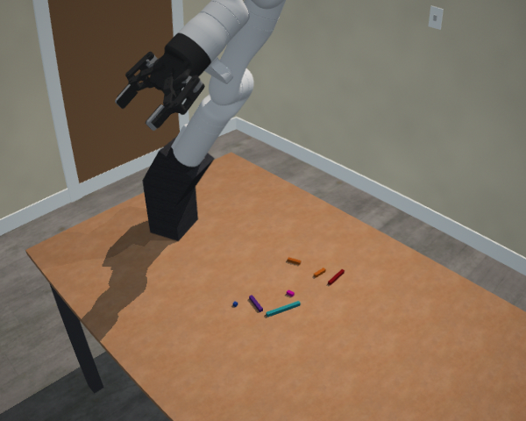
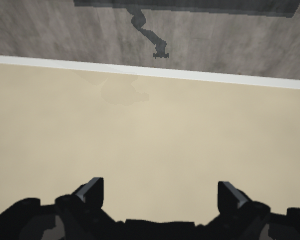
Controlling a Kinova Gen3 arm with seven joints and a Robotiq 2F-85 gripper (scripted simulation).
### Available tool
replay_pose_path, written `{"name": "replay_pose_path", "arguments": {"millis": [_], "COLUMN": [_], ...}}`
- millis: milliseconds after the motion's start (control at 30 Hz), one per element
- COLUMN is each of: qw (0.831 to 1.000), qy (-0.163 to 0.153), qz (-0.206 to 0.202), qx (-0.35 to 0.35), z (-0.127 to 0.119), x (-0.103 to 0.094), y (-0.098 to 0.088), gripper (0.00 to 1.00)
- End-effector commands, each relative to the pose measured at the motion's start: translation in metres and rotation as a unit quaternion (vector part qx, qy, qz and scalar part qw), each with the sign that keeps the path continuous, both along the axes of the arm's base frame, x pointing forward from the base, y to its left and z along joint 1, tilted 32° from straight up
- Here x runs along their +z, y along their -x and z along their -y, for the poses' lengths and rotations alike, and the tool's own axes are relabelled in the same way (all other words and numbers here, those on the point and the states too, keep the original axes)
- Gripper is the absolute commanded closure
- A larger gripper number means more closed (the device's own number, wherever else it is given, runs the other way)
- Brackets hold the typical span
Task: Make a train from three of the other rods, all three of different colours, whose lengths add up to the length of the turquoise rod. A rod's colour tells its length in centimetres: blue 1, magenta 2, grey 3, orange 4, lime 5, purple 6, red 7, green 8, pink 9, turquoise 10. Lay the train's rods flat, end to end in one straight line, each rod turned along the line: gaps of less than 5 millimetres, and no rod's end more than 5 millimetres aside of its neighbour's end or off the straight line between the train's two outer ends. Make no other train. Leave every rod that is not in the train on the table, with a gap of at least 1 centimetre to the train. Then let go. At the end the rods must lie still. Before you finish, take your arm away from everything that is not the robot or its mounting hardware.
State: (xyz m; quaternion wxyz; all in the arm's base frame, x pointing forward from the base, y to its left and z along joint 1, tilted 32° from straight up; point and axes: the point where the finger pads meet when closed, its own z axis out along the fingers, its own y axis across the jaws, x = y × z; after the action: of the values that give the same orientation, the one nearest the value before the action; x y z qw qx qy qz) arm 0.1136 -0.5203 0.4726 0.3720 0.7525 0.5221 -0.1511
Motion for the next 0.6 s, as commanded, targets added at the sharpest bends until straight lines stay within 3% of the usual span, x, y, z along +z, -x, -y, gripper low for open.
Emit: {"name": "replay_pose_path", "arguments": {"millis": [0, 100, 133, 567], "qw": [1.0, 1.0, 0.999, 0.999], "qy": [0.001, 0.001, -0.011, -0.011], "qz": [-0.003, -0.003, -0.025, -0.025], "qx": [0.003, 0.003, 0.045, 0.045], "z": [0.0, 0.0, -0.011, -0.011], "x": [0.0, 0.0, -0.012, -0.012], "y": [-0.004, -0.004, -0.04, -0.04], "gripper": [0.0, 0.0, 0.0, 0.0]}}
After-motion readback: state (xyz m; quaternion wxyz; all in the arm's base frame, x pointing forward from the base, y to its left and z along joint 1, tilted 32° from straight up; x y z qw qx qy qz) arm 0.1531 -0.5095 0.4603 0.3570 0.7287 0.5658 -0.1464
